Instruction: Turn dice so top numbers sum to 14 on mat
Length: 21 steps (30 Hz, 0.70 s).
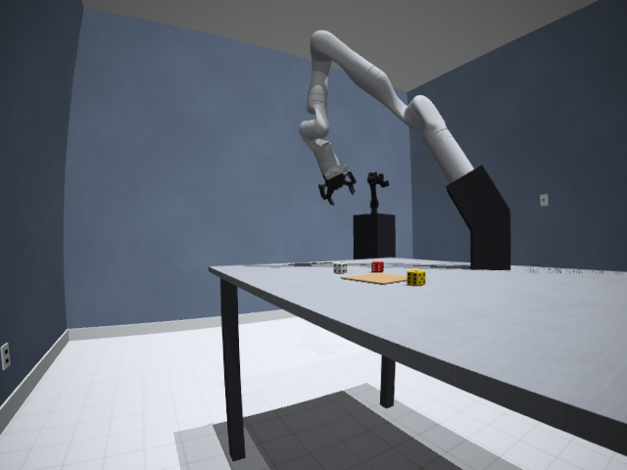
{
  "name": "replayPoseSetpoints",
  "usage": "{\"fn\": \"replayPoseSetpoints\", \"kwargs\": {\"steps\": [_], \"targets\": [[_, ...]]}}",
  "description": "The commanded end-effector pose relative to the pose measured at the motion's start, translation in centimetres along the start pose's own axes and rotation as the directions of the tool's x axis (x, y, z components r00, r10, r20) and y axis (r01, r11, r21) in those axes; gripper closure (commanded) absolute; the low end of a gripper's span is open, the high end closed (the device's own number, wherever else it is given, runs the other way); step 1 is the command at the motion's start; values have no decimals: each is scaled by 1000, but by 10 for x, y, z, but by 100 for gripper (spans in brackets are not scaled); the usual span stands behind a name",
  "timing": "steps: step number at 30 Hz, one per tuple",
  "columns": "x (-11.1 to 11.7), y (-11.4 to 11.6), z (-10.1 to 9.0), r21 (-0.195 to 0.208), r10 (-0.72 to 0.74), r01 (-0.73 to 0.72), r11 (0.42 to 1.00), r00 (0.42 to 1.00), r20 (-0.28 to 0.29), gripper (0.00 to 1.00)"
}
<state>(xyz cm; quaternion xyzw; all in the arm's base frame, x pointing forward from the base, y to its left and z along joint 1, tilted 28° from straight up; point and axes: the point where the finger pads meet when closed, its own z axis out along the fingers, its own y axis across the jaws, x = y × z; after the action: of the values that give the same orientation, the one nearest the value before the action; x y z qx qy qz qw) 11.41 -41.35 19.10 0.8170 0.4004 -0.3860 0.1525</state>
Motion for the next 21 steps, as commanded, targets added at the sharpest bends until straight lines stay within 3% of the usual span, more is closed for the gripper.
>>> {"fn": "replayPoseSetpoints", "kwargs": {"steps": [1,18,21], "targets": [[0,0,0,-1,1,-1,1000,1000,0,0],[0,0,0,-1,0,0,1000,1000,0,0],[5,7,-2,-20,-26,25,999,1000,-6,0]]}}
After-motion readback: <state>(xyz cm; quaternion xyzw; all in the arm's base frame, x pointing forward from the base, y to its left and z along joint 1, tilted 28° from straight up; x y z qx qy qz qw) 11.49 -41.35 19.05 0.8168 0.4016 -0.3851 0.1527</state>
